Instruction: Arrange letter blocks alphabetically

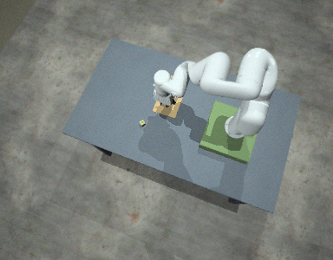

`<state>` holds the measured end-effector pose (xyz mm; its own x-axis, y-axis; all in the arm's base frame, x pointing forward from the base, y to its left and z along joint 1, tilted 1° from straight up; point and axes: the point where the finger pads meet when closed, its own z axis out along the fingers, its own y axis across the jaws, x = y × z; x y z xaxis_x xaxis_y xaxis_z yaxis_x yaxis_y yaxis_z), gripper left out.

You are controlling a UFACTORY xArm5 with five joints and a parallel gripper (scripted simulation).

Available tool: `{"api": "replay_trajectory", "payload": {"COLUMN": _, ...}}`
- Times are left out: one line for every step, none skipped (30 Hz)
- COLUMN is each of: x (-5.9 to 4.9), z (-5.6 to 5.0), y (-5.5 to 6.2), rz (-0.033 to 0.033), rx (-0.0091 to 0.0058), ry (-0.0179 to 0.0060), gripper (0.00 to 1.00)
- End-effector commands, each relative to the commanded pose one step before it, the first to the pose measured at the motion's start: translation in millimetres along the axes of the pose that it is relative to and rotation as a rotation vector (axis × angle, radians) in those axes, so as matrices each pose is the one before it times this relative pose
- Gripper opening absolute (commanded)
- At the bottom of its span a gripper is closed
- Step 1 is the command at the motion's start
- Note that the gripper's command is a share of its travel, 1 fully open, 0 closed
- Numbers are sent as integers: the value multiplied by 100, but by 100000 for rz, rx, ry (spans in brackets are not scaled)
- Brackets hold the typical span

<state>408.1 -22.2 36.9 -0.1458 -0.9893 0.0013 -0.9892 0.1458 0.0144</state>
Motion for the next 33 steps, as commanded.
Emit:
{"api": "replay_trajectory", "payload": {"x": 2, "z": -2217, "y": -58, "rz": 0, "rx": 239, "ry": -23, "gripper": 21}}
{"api": "replay_trajectory", "payload": {"x": 0, "z": -109, "y": 1, "rz": 0, "rx": 0, "ry": 0, "gripper": 21}}
{"api": "replay_trajectory", "payload": {"x": 0, "z": -44, "y": 1, "rz": 0, "rx": 0, "ry": 0, "gripper": 21}}
{"api": "replay_trajectory", "payload": {"x": 0, "z": -7, "y": 0, "rz": 0, "rx": 0, "ry": 0, "gripper": 21}}
{"api": "replay_trajectory", "payload": {"x": 0, "z": 0, "y": 0, "rz": 0, "rx": 0, "ry": 0, "gripper": 21}}
{"api": "replay_trajectory", "payload": {"x": 0, "z": 0, "y": 0, "rz": 0, "rx": 0, "ry": 0, "gripper": 21}}
{"api": "replay_trajectory", "payload": {"x": 0, "z": 0, "y": 0, "rz": 0, "rx": 0, "ry": 0, "gripper": 21}}
{"api": "replay_trajectory", "payload": {"x": 0, "z": 0, "y": 0, "rz": 0, "rx": 0, "ry": 0, "gripper": 21}}
{"api": "replay_trajectory", "payload": {"x": 0, "z": 0, "y": 0, "rz": 0, "rx": 0, "ry": 0, "gripper": 21}}
{"api": "replay_trajectory", "payload": {"x": 0, "z": 0, "y": 0, "rz": 0, "rx": 0, "ry": 0, "gripper": 21}}
{"api": "replay_trajectory", "payload": {"x": 0, "z": 0, "y": 0, "rz": 0, "rx": 0, "ry": 0, "gripper": 21}}
{"api": "replay_trajectory", "payload": {"x": 0, "z": 0, "y": 0, "rz": 0, "rx": 0, "ry": 0, "gripper": 21}}
{"api": "replay_trajectory", "payload": {"x": -3, "z": -1, "y": -2, "rz": 1, "rx": 0, "ry": 0, "gripper": 21}}
{"api": "replay_trajectory", "payload": {"x": -15, "z": -6, "y": -11, "rz": 3, "rx": 0, "ry": 0, "gripper": 21}}
{"api": "replay_trajectory", "payload": {"x": -30, "z": -12, "y": -23, "rz": 6, "rx": -1, "ry": 1, "gripper": 21}}
{"api": "replay_trajectory", "payload": {"x": -43, "z": -16, "y": -32, "rz": 9, "rx": -1, "ry": 1, "gripper": 21}}
{"api": "replay_trajectory", "payload": {"x": -47, "z": -18, "y": -35, "rz": 10, "rx": -1, "ry": 1, "gripper": 21}}
{"api": "replay_trajectory", "payload": {"x": -43, "z": -16, "y": -32, "rz": 9, "rx": -1, "ry": 1, "gripper": 21}}
{"api": "replay_trajectory", "payload": {"x": -31, "z": -12, "y": -23, "rz": 6, "rx": -1, "ry": 1, "gripper": 21}}
{"api": "replay_trajectory", "payload": {"x": -15, "z": -6, "y": -11, "rz": 3, "rx": 0, "ry": 0, "gripper": 21}}
{"api": "replay_trajectory", "payload": {"x": -3, "z": -1, "y": -2, "rz": 1, "rx": 0, "ry": 0, "gripper": 21}}
{"api": "replay_trajectory", "payload": {"x": 0, "z": 0, "y": 0, "rz": 0, "rx": 0, "ry": 0, "gripper": 21}}
{"api": "replay_trajectory", "payload": {"x": 0, "z": 0, "y": 0, "rz": 0, "rx": 0, "ry": 0, "gripper": 21}}
{"api": "replay_trajectory", "payload": {"x": 0, "z": 0, "y": 0, "rz": 0, "rx": 0, "ry": 0, "gripper": 21}}
{"api": "replay_trajectory", "payload": {"x": 0, "z": 0, "y": 0, "rz": 0, "rx": 0, "ry": 0, "gripper": 21}}
{"api": "replay_trajectory", "payload": {"x": 0, "z": 0, "y": 0, "rz": 0, "rx": 0, "ry": 0, "gripper": 21}}
{"api": "replay_trajectory", "payload": {"x": 0, "z": 0, "y": 0, "rz": 0, "rx": 0, "ry": 0, "gripper": 21}}
{"api": "replay_trajectory", "payload": {"x": 0, "z": 0, "y": 0, "rz": 0, "rx": 0, "ry": 0, "gripper": 21}}
{"api": "replay_trajectory", "payload": {"x": 0, "z": 0, "y": 0, "rz": 0, "rx": 0, "ry": 0, "gripper": 21}}
{"api": "replay_trajectory", "payload": {"x": 0, "z": 0, "y": 0, "rz": 0, "rx": 0, "ry": 0, "gripper": 21}}
{"api": "replay_trajectory", "payload": {"x": 0, "z": 0, "y": 0, "rz": 0, "rx": 0, "ry": 0, "gripper": 21}}
{"api": "replay_trajectory", "payload": {"x": 0, "z": 0, "y": 0, "rz": 0, "rx": 0, "ry": 0, "gripper": 21}}
{"api": "replay_trajectory", "payload": {"x": 0, "z": 2, "y": 0, "rz": 0, "rx": 0, "ry": 0, "gripper": 21}}
